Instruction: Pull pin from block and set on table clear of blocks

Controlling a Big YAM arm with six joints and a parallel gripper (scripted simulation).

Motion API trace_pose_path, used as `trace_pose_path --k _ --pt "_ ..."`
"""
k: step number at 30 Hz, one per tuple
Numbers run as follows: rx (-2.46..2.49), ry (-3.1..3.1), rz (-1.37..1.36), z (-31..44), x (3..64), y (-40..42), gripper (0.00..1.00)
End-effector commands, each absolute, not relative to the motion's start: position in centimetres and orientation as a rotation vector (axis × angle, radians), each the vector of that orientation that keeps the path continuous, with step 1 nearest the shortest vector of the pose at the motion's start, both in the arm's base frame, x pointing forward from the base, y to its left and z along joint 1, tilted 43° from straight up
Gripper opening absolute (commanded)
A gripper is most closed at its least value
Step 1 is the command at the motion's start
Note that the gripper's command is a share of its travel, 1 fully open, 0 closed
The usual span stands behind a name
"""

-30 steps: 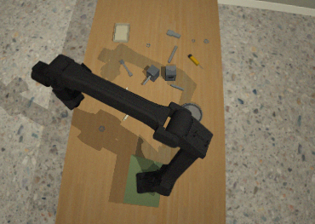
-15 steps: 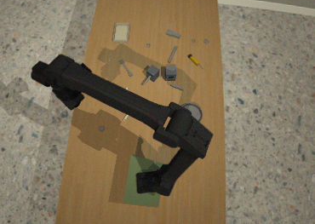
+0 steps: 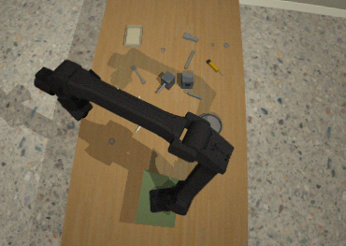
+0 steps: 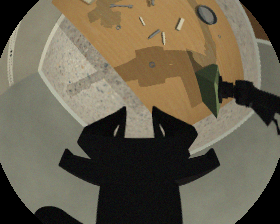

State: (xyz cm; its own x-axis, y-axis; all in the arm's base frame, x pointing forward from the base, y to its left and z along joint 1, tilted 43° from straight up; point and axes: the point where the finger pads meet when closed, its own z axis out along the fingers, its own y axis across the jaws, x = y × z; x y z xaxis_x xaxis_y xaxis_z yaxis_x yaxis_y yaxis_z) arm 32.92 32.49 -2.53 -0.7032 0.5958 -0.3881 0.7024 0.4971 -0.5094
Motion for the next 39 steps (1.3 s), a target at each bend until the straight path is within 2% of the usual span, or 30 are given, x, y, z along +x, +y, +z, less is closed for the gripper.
trace_pose_path --k 1,9,14,24,26,32,39 --pt "1.127 2.578 -0.973 -2.2 33.1 32.7 0.39" --pt "1.124 2.587 -0.969 -2.4 34.9 31.3 0.39" --pt "1.120 2.602 -0.962 -2.7 38.5 27.9 0.39" --pt "1.107 2.624 -0.980 -3.2 47.8 14.3 0.39" --pt "1.107 2.624 -0.980 -3.2 47.8 14.3 0.39" --pt "1.105 2.623 -1.027 -3.2 51.1 4.5 0.39" --pt "1.109 2.619 -1.083 -3.0 52.3 -3.6 0.39"
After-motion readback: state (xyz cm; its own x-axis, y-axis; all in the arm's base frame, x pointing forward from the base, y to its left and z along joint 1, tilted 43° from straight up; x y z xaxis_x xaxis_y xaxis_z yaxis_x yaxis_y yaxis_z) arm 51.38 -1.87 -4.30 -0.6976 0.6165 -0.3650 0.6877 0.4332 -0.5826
